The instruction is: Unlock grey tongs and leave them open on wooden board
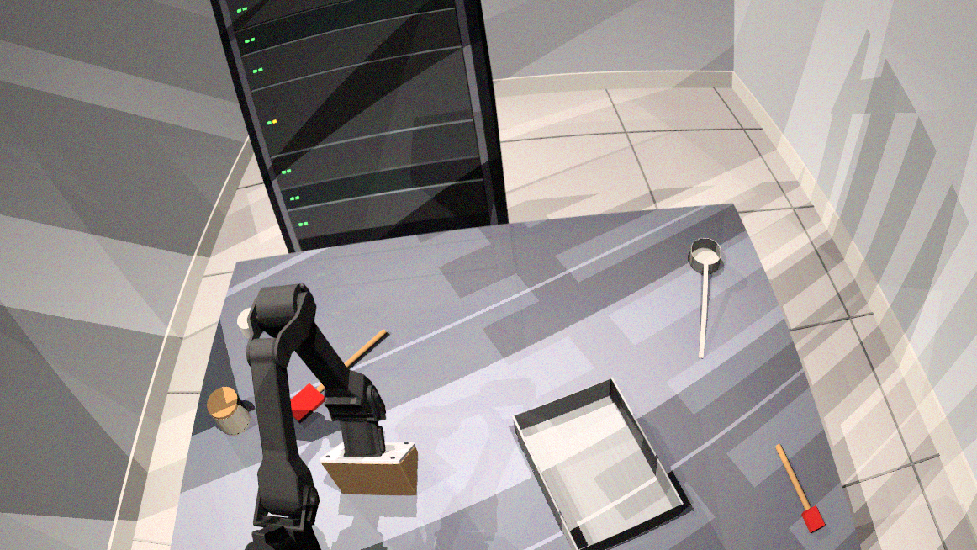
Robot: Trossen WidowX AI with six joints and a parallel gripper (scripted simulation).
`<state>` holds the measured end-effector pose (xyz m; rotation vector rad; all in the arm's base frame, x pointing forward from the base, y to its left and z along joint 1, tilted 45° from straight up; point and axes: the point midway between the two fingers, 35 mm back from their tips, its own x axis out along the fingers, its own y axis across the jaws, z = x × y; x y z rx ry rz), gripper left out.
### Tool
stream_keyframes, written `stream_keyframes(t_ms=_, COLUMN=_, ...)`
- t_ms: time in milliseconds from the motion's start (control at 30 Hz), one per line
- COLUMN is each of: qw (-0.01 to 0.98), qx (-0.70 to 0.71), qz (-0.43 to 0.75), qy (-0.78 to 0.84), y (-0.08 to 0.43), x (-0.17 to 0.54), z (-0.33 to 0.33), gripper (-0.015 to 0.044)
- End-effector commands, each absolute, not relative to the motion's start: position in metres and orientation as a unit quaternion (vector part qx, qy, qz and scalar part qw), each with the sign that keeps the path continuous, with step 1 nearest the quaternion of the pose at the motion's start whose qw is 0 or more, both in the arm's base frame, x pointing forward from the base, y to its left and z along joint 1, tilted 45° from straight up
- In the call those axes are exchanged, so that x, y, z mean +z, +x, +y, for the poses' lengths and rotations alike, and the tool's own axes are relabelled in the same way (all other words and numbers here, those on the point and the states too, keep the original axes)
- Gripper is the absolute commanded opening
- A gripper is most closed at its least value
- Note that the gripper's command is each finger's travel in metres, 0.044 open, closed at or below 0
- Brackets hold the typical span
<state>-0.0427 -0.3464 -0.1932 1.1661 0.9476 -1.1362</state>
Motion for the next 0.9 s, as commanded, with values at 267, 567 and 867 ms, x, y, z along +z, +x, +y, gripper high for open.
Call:
stream_keyframes(t_ms=267, qw=0.625, qx=-0.529, qz=0.354, qy=0.451, y=-0.043, x=-0.167, z=-0.342, gripper=-0.0150)
stream_keyframes(t_ms=567, qw=0.646, qx=-0.552, qz=0.322, qy=0.417, y=-0.042, x=-0.149, z=-0.332, gripper=-0.0150)
stream_keyframes(t_ms=867, qw=0.648, qx=-0.554, qz=0.320, qy=0.414, y=-0.042, x=-0.147, z=-0.331, gripper=-0.0150)
